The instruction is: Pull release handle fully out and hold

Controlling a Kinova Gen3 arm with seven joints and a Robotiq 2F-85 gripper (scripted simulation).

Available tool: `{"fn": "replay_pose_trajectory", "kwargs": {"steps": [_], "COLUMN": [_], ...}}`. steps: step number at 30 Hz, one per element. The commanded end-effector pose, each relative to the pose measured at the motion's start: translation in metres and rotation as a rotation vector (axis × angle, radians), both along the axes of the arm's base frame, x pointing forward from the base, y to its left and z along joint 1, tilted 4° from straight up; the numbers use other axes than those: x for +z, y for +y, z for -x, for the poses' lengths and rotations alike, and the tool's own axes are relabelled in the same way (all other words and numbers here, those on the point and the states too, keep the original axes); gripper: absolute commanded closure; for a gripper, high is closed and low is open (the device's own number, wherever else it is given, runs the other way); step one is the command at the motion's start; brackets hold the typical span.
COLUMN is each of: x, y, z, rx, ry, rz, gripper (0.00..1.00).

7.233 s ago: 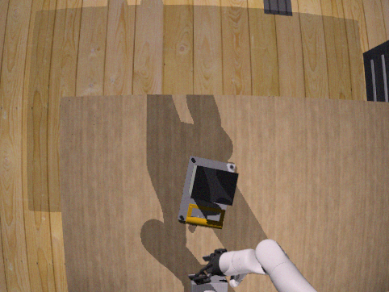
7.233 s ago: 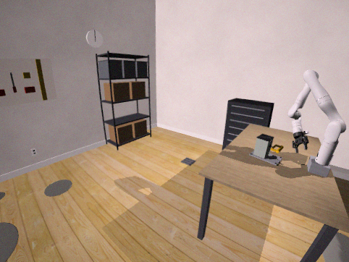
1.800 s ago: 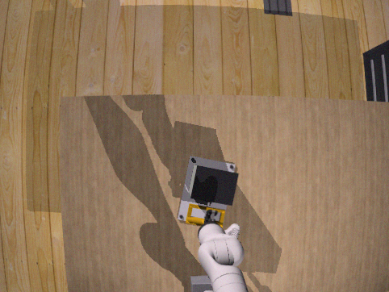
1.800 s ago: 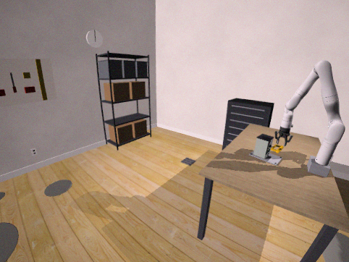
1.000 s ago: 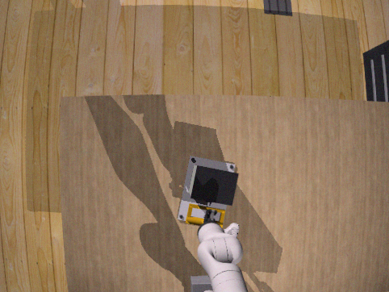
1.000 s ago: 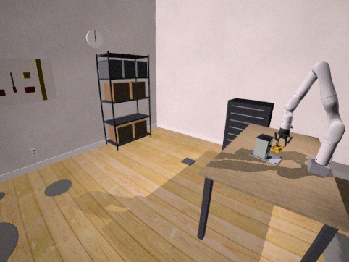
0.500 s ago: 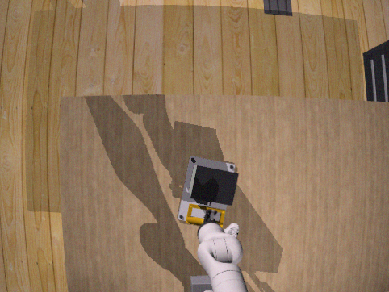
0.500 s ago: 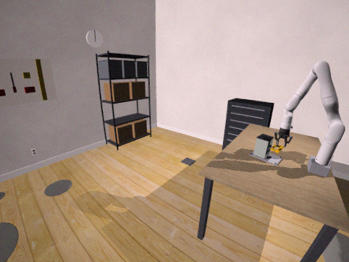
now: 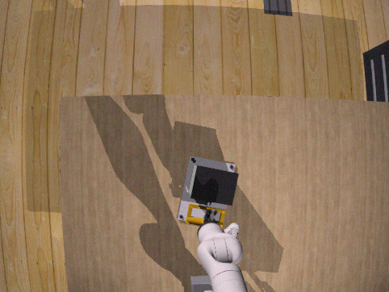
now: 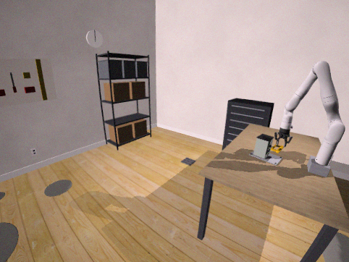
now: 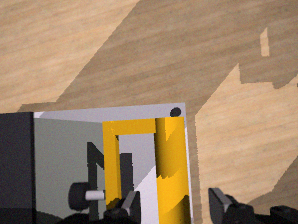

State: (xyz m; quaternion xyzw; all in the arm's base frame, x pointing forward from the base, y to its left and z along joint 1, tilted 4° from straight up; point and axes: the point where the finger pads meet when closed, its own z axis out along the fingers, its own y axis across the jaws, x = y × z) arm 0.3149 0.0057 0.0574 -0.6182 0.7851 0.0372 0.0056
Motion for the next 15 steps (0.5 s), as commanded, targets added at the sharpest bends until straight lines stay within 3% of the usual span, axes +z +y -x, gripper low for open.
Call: {"fn": "replay_pose_trajectory", "kwargs": {"steps": [1,15], "x": [-0.0013,-0.0040], "y": [-0.0003,0.0000], "z": [-0.0005,-0.0004], "rx": [-0.004,-0.004], "ry": [-0.004,-0.004], "rz": [0.001,0.001], "gripper": [0.47,0.47]}}
